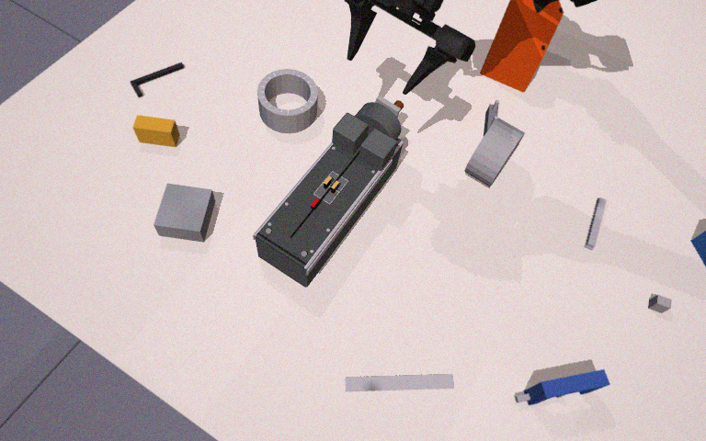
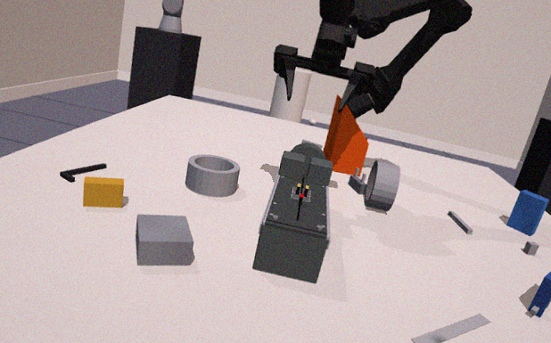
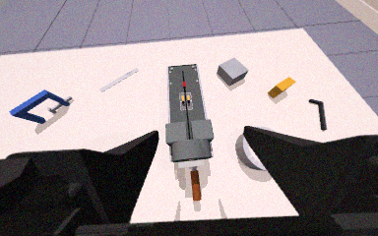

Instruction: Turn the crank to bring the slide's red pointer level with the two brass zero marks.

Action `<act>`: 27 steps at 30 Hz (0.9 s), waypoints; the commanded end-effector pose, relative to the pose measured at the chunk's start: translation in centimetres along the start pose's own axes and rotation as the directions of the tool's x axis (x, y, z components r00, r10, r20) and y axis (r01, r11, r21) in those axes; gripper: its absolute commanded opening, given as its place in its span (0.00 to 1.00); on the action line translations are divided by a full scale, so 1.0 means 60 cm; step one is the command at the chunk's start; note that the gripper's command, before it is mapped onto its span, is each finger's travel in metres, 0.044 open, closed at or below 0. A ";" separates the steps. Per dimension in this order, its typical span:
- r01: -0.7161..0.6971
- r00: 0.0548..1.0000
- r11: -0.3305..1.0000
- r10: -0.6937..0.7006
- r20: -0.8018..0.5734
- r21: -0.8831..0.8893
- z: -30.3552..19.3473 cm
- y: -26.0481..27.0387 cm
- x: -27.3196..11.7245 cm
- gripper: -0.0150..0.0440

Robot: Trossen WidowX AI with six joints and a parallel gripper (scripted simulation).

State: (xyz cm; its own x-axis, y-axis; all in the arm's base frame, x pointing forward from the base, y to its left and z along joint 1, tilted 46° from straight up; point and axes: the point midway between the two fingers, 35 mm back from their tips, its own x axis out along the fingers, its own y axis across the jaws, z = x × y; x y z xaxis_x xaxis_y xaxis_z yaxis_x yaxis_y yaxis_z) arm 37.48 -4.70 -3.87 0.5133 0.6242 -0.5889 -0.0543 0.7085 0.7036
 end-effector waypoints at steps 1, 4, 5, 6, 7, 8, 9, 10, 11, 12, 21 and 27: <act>-0.021 0.999 1.000 0.021 0.028 -0.021 -0.035 0.002 -0.029 1.00; -0.032 0.998 0.999 0.033 0.046 -0.032 -0.058 0.004 -0.045 1.00; -0.034 0.998 0.999 0.036 0.051 -0.035 -0.065 0.005 -0.049 1.00; -0.036 0.998 0.999 0.038 0.054 -0.036 -0.068 0.006 -0.051 1.00; -0.037 0.998 0.999 0.039 0.055 -0.037 -0.070 0.006 -0.052 1.00; -0.037 0.998 0.999 0.039 0.055 -0.037 -0.070 0.006 -0.052 1.00; -0.037 0.998 0.999 0.039 0.055 -0.037 -0.070 0.006 -0.052 1.00; -0.037 0.998 0.999 0.039 0.055 -0.037 -0.070 0.006 -0.052 1.00; -0.037 0.998 0.999 0.039 0.055 -0.037 -0.070 0.006 -0.051 1.00; -0.036 0.998 0.999 0.038 0.055 -0.037 -0.072 0.005 -0.048 1.00; -0.032 0.998 0.999 0.034 0.050 -0.038 -0.105 -0.002 0.001 1.00; -0.032 0.998 0.999 0.034 0.049 -0.038 -0.130 -0.002 0.030 1.00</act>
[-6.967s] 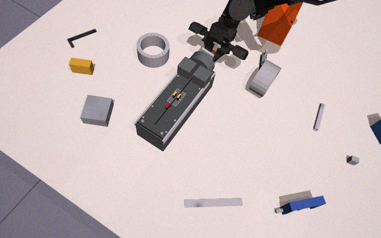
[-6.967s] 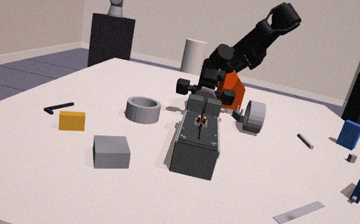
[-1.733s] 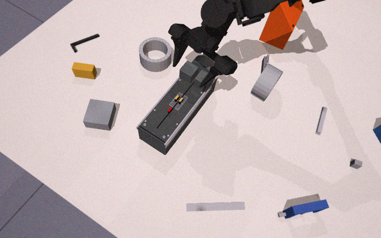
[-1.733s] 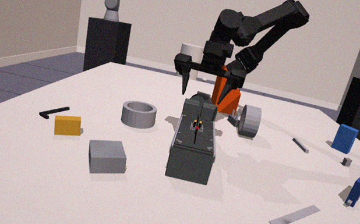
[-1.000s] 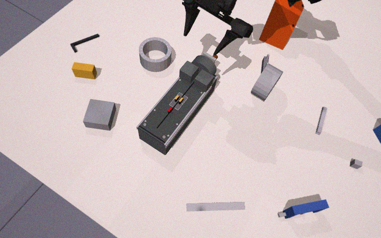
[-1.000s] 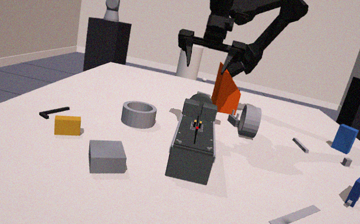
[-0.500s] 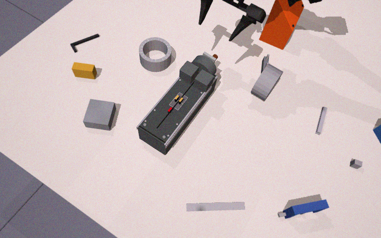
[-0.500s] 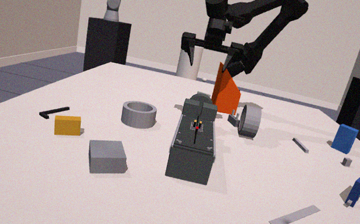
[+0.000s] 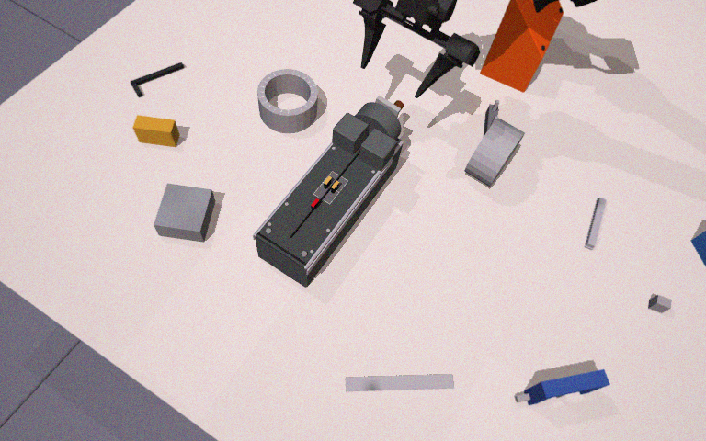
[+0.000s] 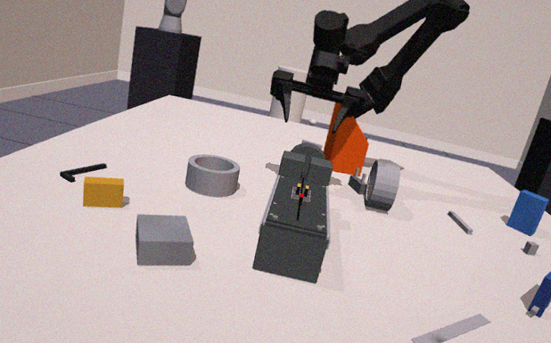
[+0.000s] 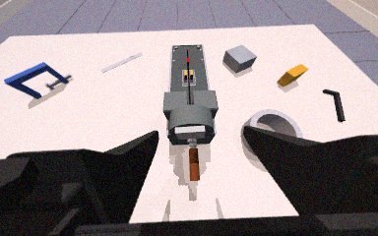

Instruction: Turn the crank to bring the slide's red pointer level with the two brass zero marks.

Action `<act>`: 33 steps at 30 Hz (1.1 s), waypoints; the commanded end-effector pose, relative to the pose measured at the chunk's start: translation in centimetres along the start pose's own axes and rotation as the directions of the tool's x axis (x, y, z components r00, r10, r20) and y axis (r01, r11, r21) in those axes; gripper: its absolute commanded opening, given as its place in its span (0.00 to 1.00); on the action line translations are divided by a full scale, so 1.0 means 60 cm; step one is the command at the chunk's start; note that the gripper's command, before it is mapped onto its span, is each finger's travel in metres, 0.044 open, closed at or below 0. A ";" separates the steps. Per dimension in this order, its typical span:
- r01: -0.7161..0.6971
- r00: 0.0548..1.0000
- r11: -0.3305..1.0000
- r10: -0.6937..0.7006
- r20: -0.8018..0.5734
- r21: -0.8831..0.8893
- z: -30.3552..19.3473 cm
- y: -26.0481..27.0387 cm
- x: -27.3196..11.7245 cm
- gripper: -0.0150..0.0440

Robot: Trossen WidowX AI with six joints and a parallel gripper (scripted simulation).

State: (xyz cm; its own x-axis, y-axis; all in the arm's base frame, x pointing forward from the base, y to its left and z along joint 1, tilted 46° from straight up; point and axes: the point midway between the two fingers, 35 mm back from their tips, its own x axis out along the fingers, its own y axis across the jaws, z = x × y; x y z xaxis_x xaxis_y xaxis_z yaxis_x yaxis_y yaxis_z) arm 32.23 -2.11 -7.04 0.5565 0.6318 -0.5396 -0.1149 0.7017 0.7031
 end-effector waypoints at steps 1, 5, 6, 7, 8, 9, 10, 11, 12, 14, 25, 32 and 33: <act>0.003 1.000 1.000 -0.003 -0.005 0.012 -0.026 0.000 0.020 1.00; 0.001 1.000 1.000 -0.001 -0.004 0.013 -0.043 0.003 0.035 1.00; 0.001 1.000 1.000 -0.001 -0.003 0.013 -0.048 0.004 0.038 1.00; 0.000 1.000 1.000 0.000 -0.003 0.014 -0.052 0.005 0.042 1.00; -0.001 1.000 1.000 0.001 -0.002 0.014 -0.057 0.006 0.045 1.00; -0.002 1.000 1.000 0.002 -0.001 0.014 -0.061 0.007 0.048 1.00; -0.003 1.000 1.000 0.003 -0.001 0.015 -0.066 0.009 0.051 1.00; -0.004 1.000 1.000 0.004 0.000 0.015 -0.070 0.010 0.053 1.00; -0.005 1.000 1.000 0.004 0.001 0.016 -0.074 0.011 0.056 1.00; -0.005 1.000 1.000 0.005 0.001 0.016 -0.077 0.012 0.057 1.00; -0.003 1.000 1.000 0.003 -0.001 0.016 -0.091 0.011 0.075 1.00; -0.003 1.000 1.000 0.003 -0.002 0.016 -0.104 0.011 0.090 1.00; -0.003 1.000 1.000 0.003 -0.002 0.016 -0.106 0.011 0.092 1.00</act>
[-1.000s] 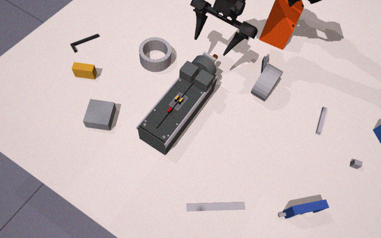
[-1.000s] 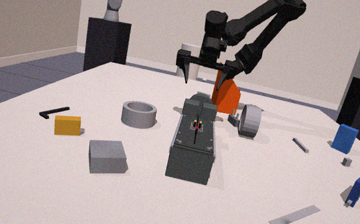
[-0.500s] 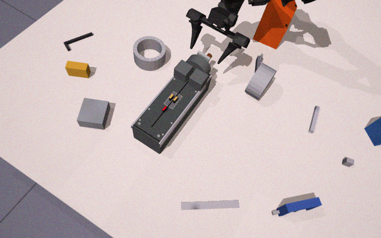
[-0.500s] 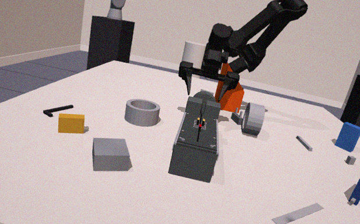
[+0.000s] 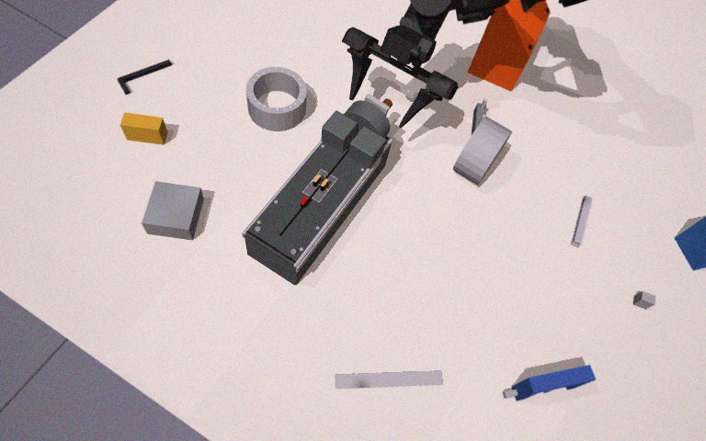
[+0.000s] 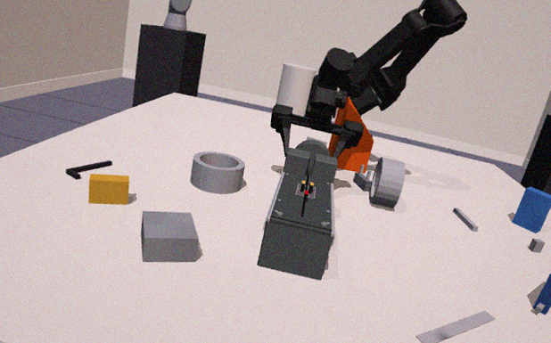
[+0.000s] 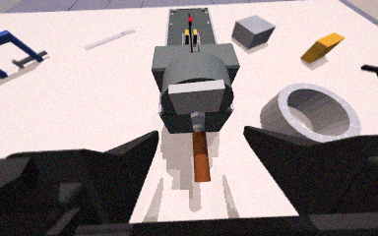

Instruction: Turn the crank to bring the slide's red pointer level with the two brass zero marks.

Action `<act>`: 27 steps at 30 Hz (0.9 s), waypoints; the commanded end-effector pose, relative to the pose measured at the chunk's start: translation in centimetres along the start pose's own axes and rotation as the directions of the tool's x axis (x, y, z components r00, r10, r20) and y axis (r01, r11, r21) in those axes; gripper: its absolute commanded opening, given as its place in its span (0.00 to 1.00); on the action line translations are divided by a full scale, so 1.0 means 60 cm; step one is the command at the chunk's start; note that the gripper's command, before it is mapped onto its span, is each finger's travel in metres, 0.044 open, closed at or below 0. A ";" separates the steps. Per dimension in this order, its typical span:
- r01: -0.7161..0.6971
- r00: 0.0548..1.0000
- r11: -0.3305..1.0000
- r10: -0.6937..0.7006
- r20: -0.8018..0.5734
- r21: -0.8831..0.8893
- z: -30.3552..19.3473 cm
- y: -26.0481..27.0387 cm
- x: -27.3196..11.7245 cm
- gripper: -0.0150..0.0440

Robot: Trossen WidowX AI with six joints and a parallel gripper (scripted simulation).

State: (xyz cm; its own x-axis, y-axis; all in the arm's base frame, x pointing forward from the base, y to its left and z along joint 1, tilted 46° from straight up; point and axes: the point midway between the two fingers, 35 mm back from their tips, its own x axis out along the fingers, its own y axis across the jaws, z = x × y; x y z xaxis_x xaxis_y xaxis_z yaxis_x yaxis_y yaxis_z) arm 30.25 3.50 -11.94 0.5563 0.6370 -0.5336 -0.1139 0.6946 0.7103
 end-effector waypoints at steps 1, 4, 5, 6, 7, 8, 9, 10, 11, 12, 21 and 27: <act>0.005 1.000 1.000 -0.005 -0.003 0.009 -0.012 -0.001 0.009 1.00; 0.005 1.000 1.000 -0.005 -0.003 0.010 -0.018 -0.001 0.015 1.00; 0.005 1.000 1.000 -0.005 -0.003 0.010 -0.020 -0.001 0.016 1.00; 0.005 1.000 1.000 -0.005 -0.003 0.010 -0.022 -0.001 0.018 1.00; 0.004 1.000 1.000 -0.004 -0.003 0.010 -0.024 0.000 0.020 1.00; 0.004 1.000 1.000 -0.004 -0.003 0.010 -0.026 0.000 0.022 1.00; 0.004 1.000 1.000 -0.004 -0.003 0.010 -0.028 0.000 0.024 1.00; 0.004 1.000 1.000 -0.004 -0.003 0.010 -0.030 0.000 0.025 1.00; 0.004 1.000 1.000 -0.004 -0.003 0.010 -0.032 0.000 0.027 1.00; 0.003 1.000 1.000 -0.003 -0.003 0.011 -0.034 0.000 0.029 1.00; 0.000 1.000 1.000 0.000 -0.001 0.012 -0.052 0.003 0.042 1.00; 0.000 1.000 1.000 0.000 0.000 0.013 -0.053 0.003 0.043 0.82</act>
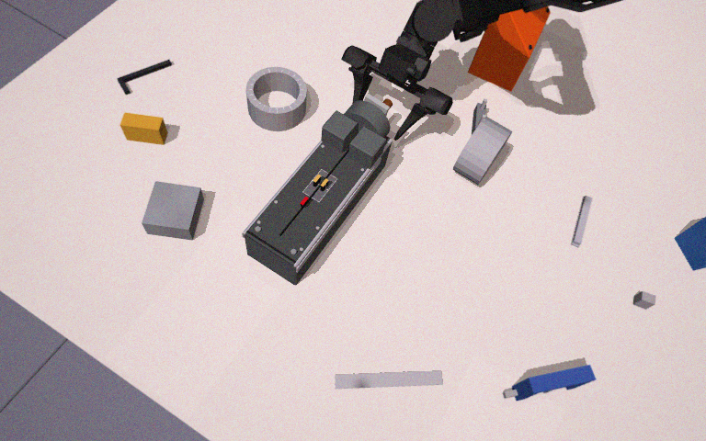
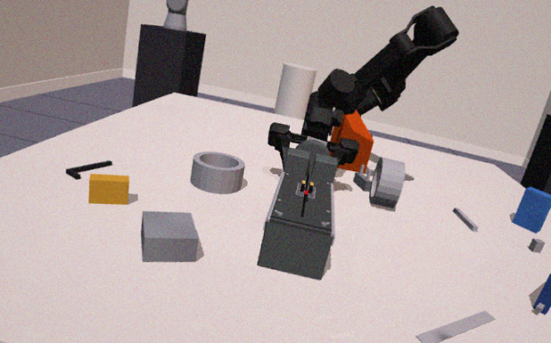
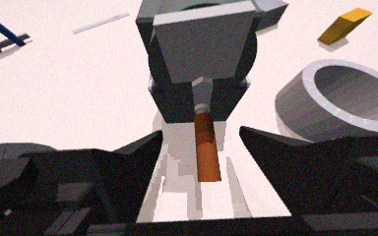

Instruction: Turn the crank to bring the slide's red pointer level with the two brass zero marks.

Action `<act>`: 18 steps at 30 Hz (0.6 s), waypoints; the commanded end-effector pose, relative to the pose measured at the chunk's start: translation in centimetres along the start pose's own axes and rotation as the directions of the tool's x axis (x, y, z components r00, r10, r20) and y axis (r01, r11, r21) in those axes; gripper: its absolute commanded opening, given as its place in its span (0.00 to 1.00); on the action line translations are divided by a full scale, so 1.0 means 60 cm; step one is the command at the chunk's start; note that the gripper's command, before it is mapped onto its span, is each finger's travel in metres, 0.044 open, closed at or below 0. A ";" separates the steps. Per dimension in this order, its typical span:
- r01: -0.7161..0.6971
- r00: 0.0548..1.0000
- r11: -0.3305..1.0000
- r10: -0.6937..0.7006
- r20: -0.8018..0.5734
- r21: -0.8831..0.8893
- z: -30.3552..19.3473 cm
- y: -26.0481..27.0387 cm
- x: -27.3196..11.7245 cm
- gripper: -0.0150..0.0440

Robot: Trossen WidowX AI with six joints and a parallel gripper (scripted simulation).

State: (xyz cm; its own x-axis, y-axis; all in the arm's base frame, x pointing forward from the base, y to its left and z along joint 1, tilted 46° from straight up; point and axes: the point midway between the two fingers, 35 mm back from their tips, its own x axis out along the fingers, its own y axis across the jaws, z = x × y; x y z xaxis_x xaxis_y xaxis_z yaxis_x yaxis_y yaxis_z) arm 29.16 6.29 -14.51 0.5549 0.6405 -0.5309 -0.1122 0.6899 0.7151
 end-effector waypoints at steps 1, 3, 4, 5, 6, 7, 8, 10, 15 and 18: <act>0.005 1.000 1.000 -0.005 0.001 0.007 -0.003 -0.001 0.001 0.78; 0.005 1.000 1.000 -0.005 0.001 0.007 -0.003 -0.001 0.001 0.69; 0.005 1.000 1.000 -0.005 0.001 0.007 -0.003 -0.001 0.001 0.64; 0.005 1.000 1.000 -0.005 0.001 0.007 -0.003 -0.001 0.001 0.60; 0.005 1.000 1.000 -0.005 0.001 0.007 -0.003 -0.001 0.001 0.56; 0.005 1.000 1.000 -0.005 0.001 0.007 -0.003 -0.001 0.001 0.51; 0.005 1.000 1.000 -0.005 0.001 0.007 -0.003 -0.001 0.001 0.47; 0.005 1.000 1.000 -0.005 0.001 0.007 -0.003 -0.001 0.001 0.38; 0.005 1.000 1.000 -0.005 0.001 0.007 -0.003 -0.001 0.001 0.25; 0.005 1.000 1.000 -0.005 0.001 0.007 -0.003 -0.001 0.001 0.25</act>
State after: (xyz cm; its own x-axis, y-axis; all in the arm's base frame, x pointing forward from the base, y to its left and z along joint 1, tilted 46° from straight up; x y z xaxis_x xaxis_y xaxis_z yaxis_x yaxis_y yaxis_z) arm 29.08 6.36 -14.64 0.5551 0.6387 -0.5328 -0.1094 0.6911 0.7144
